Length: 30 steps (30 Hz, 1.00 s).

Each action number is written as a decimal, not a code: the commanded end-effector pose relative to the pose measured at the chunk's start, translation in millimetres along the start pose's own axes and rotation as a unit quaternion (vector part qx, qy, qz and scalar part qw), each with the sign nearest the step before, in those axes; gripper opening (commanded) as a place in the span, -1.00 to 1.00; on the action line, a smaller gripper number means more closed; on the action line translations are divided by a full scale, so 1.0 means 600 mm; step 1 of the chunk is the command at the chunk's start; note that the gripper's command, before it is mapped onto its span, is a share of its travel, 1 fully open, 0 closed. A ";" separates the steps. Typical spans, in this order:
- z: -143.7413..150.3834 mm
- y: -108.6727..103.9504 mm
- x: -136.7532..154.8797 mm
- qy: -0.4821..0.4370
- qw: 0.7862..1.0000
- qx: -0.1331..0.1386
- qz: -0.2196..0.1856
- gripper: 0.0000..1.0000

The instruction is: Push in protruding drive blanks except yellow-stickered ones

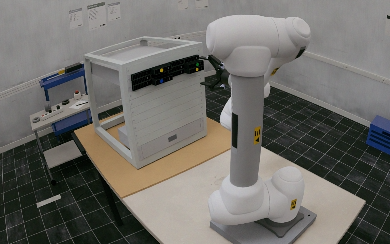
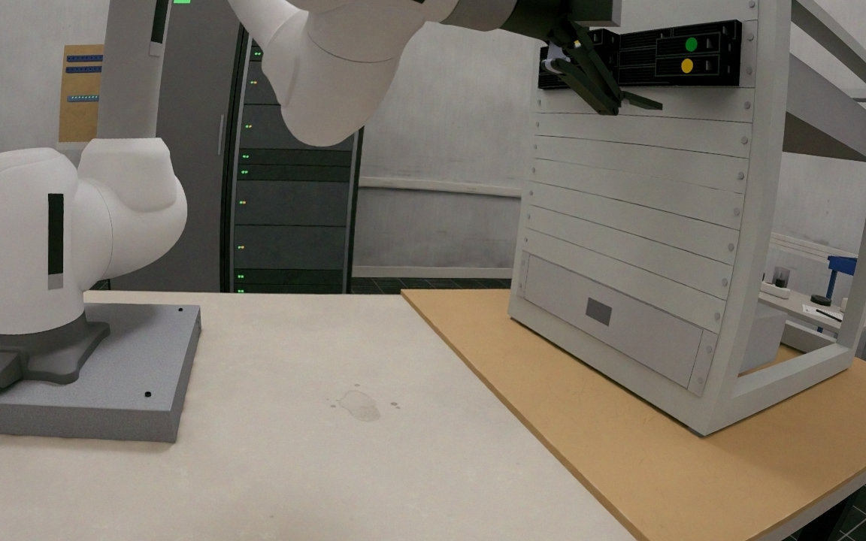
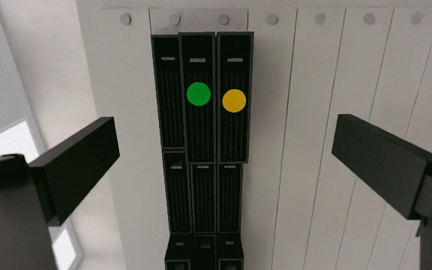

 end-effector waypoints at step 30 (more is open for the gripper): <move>-0.003 0.001 0.075 0.000 1.000 -0.001 0.000 1.00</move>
Point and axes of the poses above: the point where the finger pads meet when closed, its own y axis out along the fingers, its own z axis across the jaws, x = y × z, the point moved 5 cm from there along -y, back along the fingers, and after that the axes turned 2 degrees about y, right-handed, at the moved point
